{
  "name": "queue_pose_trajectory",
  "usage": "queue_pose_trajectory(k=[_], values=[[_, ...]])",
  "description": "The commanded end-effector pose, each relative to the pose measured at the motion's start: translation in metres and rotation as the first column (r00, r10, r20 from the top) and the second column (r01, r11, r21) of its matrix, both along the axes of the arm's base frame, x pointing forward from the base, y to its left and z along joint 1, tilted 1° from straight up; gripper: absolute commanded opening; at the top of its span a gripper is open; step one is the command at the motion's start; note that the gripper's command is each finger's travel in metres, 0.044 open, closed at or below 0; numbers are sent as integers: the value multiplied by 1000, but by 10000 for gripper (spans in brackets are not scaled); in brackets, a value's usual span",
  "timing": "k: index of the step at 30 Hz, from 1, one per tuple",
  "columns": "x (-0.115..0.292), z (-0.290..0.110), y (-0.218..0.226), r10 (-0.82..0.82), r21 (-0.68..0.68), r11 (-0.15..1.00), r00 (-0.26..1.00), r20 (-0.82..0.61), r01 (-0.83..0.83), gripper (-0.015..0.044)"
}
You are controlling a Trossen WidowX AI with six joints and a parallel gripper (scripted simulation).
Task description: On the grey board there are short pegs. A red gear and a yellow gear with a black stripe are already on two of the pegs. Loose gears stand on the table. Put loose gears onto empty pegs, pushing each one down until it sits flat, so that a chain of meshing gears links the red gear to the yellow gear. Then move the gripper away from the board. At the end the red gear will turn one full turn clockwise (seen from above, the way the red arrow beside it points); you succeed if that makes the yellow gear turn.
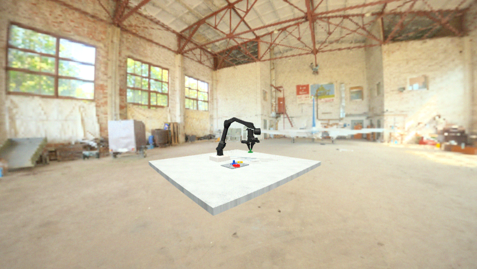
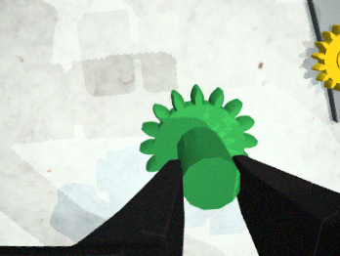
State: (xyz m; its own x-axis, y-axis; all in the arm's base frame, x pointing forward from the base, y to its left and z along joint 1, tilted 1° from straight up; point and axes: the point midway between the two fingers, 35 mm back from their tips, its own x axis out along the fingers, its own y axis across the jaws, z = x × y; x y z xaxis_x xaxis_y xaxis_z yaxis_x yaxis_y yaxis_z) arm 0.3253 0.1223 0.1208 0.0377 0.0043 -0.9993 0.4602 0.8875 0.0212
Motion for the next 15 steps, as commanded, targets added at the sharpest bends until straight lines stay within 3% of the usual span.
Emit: queue_pose_trajectory(k=[1, 15], values=[[-1, 14, 0, -5, 5, 1000, 1000, 15, 5, 0], [-8, 46, -2, -9, 4, 1000, 1000, 9, 9, 0]])
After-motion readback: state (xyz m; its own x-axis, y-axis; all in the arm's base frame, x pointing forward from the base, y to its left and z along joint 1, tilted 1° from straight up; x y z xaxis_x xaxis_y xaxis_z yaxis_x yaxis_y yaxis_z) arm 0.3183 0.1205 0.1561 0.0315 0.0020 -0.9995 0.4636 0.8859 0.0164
